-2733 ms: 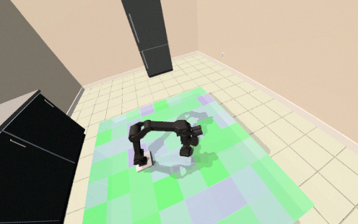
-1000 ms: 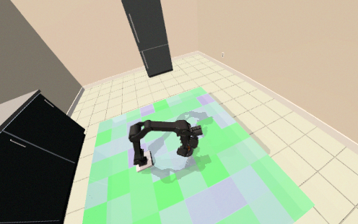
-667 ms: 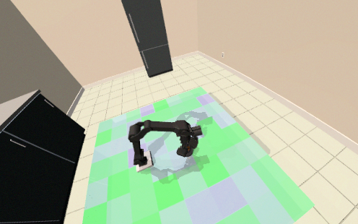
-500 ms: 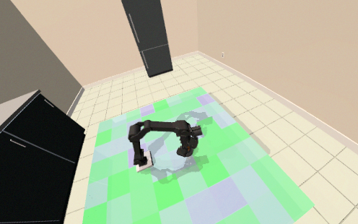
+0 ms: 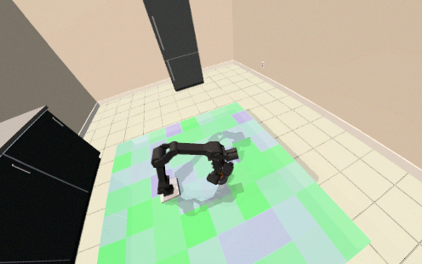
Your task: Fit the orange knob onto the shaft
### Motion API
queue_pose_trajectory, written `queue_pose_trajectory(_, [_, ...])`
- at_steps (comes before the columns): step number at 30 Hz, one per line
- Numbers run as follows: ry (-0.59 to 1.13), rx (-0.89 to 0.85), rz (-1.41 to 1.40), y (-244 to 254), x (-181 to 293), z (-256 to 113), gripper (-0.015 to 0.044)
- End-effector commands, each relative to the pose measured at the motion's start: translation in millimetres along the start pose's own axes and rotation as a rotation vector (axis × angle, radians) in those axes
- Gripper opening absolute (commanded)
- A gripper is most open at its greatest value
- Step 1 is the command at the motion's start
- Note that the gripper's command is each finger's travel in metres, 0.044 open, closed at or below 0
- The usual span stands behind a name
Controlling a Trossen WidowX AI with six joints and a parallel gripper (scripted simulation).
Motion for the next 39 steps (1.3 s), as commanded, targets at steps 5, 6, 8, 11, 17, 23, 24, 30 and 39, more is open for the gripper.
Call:
queue_pose_trajectory(5, [-0.006, -0.004, 0.109, 2.8, -2.8, -1.1, 0.0])
queue_pose_trajectory(6, [-0.006, -0.004, 0.109, 2.7, -2.6, -0.2, 0.0])
queue_pose_trajectory(8, [-0.006, -0.004, 0.109, 2.4, -2.2, 0.7, 0.0])
queue_pose_trajectory(11, [-0.006, -0.004, 0.109, 2.6, -2.3, 1.0, 0.0])
queue_pose_trajectory(17, [-0.006, -0.004, 0.109, 1.0, -0.8, 2.6, 0.0])
queue_pose_trajectory(23, [-0.006, -0.004, 0.109, -0.6, 0.6, 3.1, 0.0])
queue_pose_trajectory(24, [-0.006, -0.004, 0.109, -0.7, 0.7, 3.4, 0.0])
queue_pose_trajectory(30, [-0.006, -0.003, 0.109, -1.3, 1.1, 3.4, 0.0])
queue_pose_trajectory(39, [-0.006, -0.004, 0.109, -0.7, 0.2, 1.4, 0.0])
Point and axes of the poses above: the point midway between the two fingers, 35 mm back from their tips, its own z axis out along the fingers, its own y axis across the jaws, x = y × z, the point moved 3 cm from there along -z, back along the fingers, and after that the axes turned 3 degrees about z, right-handed, at the moved point
